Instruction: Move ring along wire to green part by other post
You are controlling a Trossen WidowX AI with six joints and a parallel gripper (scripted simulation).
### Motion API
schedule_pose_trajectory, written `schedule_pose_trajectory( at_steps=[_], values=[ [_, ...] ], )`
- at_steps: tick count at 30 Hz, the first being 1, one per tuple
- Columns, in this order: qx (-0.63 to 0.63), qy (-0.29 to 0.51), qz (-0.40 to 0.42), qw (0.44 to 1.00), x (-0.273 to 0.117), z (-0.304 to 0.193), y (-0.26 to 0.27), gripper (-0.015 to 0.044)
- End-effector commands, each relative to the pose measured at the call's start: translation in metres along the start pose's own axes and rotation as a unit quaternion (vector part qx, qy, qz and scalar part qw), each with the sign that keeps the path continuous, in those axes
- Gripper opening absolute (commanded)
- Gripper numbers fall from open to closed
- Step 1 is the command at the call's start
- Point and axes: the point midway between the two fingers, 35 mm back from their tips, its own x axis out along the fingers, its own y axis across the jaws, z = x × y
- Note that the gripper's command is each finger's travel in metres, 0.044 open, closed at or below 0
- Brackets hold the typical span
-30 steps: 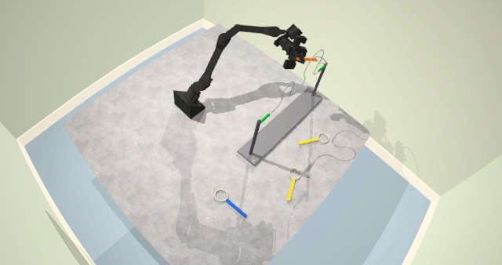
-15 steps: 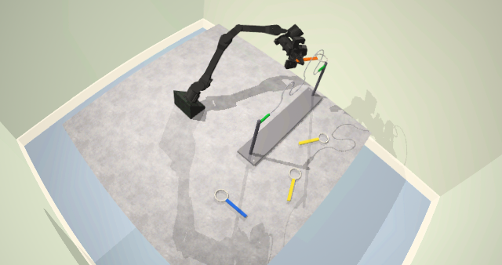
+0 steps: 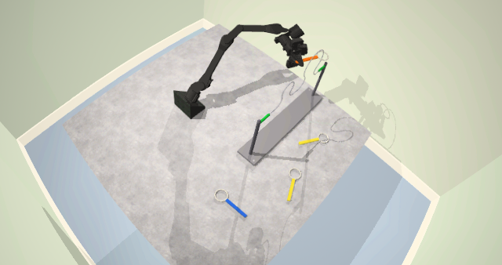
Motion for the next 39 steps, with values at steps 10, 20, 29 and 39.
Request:
schedule_pose_trajectory(
  at_steps=[10,20,29,39],
  values=[
    [0.077,0.001,0.037,0.996,0.000,0.001,0.006,-0.0150],
    [0.133,0.001,0.064,0.989,-0.001,0.002,0.011,-0.0150],
    [0.188,0.002,0.091,0.978,-0.001,0.004,0.016,-0.0150],
    [0.242,0.002,0.118,0.963,-0.002,0.006,0.020,-0.0150]
  ],
)
